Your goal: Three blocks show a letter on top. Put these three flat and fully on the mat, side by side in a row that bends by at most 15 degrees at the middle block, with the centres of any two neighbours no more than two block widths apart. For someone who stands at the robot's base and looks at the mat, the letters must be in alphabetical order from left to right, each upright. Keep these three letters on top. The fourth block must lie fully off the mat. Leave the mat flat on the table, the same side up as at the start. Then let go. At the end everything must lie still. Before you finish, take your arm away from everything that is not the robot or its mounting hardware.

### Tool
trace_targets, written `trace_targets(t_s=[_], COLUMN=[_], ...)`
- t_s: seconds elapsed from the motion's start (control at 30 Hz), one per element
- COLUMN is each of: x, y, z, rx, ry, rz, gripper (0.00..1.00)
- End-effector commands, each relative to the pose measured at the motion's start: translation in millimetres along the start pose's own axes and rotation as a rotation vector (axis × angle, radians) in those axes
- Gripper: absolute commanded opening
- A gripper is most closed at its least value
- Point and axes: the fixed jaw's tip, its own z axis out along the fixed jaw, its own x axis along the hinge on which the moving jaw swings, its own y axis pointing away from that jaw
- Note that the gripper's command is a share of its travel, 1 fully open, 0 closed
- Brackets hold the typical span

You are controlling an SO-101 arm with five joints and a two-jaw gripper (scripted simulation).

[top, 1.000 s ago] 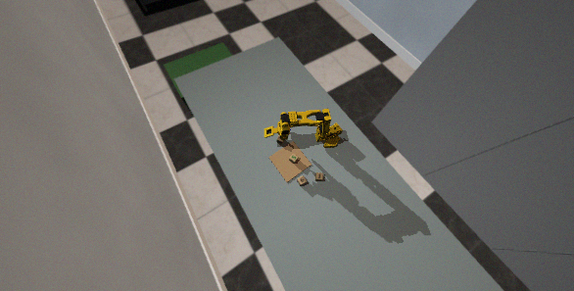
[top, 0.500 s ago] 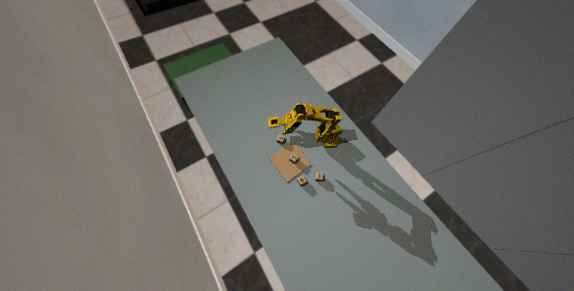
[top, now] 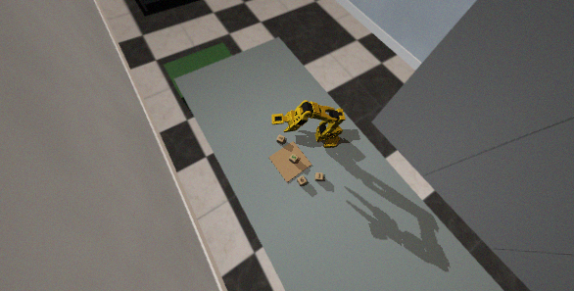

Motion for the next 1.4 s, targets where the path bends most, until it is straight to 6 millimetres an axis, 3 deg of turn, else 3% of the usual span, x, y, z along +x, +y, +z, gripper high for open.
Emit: trace_targets(t_s=[0.0, 0.27, 0.33, 0.63, 1.07, 1.37], x=[-6.1, 19.2, 19.2, 56.5, 63.0, 76.9], y=[8.3, 50.6, 50.6, 87.2, 91.3, 90.1], z=[-14.1, -5.4, -5.4, 0.5, 3.7, 31.9], rx=[-0.027, -0.131, -0.131, -0.243, -0.254, -0.217], ry=[-0.097, -0.072, -0.072, -0.06, -0.042, 0.161], rz=[-0.059, -0.4, -0.4, -0.766, -0.817, -0.84], gripper=[0.35, 0.35, 0.35, 0.35, 0.35, 0.35])
